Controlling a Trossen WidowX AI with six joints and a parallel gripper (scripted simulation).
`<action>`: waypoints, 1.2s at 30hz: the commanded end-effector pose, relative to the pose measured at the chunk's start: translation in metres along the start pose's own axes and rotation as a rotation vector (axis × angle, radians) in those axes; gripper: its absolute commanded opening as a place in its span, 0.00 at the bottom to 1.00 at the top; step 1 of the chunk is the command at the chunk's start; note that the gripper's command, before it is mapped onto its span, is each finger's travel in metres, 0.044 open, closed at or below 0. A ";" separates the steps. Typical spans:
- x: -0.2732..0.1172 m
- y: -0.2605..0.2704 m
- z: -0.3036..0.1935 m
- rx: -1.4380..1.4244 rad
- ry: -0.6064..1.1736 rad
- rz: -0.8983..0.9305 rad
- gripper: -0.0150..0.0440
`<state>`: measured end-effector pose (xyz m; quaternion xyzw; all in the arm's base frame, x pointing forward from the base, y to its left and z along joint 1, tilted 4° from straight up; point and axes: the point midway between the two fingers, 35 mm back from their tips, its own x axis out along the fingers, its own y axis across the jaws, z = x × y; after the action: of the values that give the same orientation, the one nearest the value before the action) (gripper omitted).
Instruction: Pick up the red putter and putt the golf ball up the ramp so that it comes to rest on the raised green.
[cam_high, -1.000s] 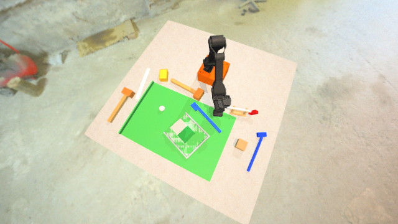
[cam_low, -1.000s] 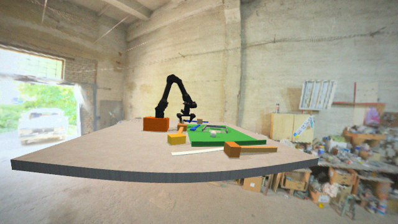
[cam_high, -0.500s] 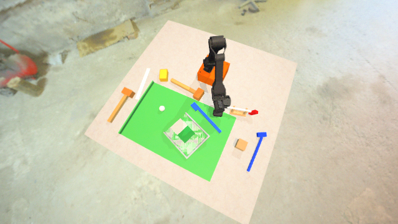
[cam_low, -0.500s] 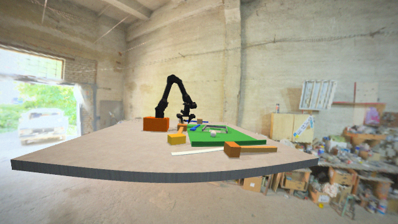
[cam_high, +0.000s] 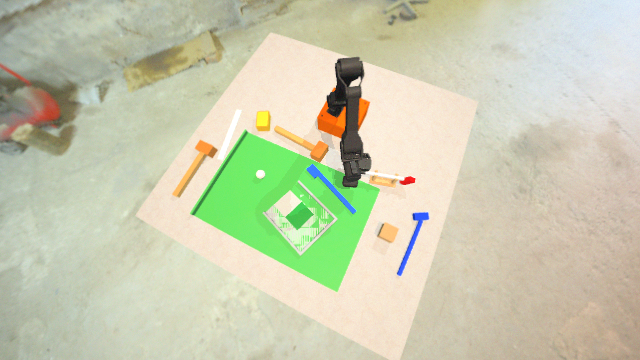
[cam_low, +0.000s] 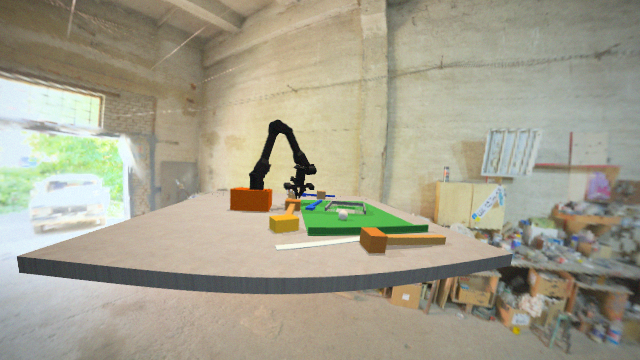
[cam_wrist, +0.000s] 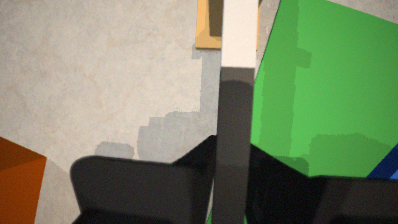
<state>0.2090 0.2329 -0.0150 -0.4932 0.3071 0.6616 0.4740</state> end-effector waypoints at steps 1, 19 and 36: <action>-0.001 -0.001 0.001 -0.002 0.000 -0.004 0.25; -0.097 -0.001 0.026 0.000 0.000 -0.001 0.25; -0.112 -0.018 -0.046 0.370 0.054 -0.064 0.25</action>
<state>0.2415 0.1802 0.0756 -0.4469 0.3941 0.5897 0.5453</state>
